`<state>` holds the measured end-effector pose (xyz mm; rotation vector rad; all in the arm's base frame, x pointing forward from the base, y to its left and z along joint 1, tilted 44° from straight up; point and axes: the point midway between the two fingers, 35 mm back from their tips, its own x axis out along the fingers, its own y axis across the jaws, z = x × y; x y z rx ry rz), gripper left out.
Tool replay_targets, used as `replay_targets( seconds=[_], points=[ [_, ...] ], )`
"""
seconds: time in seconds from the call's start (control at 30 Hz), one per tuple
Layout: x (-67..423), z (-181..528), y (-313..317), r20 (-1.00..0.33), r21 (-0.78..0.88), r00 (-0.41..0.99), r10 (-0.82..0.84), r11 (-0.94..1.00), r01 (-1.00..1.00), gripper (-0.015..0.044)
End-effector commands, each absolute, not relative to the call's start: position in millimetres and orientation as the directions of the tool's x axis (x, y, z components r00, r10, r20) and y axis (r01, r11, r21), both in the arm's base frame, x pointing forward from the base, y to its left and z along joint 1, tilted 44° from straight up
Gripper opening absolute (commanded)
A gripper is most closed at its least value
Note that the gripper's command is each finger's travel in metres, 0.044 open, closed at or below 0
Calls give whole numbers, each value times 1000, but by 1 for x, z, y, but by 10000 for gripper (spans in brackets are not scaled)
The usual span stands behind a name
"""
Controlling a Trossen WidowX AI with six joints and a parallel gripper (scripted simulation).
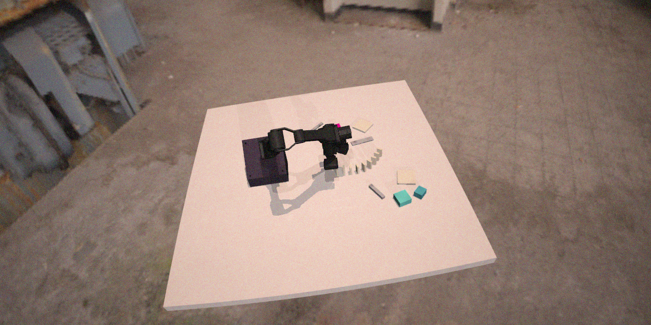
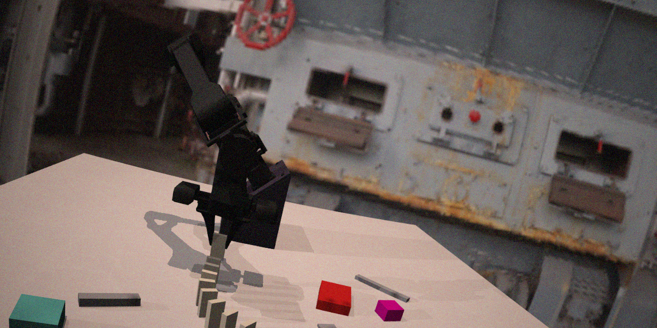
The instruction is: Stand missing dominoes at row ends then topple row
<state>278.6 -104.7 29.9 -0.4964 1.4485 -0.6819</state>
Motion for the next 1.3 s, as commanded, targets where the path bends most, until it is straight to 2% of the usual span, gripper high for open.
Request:
replay_targets(
  seconds=[0.0, 0.53, 0.97, 1.1, 1.27],
  points=[
    [272, 14, -121, -719, -692, -16, -695, 714, 109, 107],
    [268, 6, -130, -715, -696, -17, -699, 710, 109, 107],
    [268, 6, -130, -715, -696, -17, -699, 710, 109, 440],
    [271, 12, -123, -719, -693, -16, -695, 713, 109, 440],
    [278, 68, -64, -728, -683, -15, -686, 722, 113, 440]
  ],
)
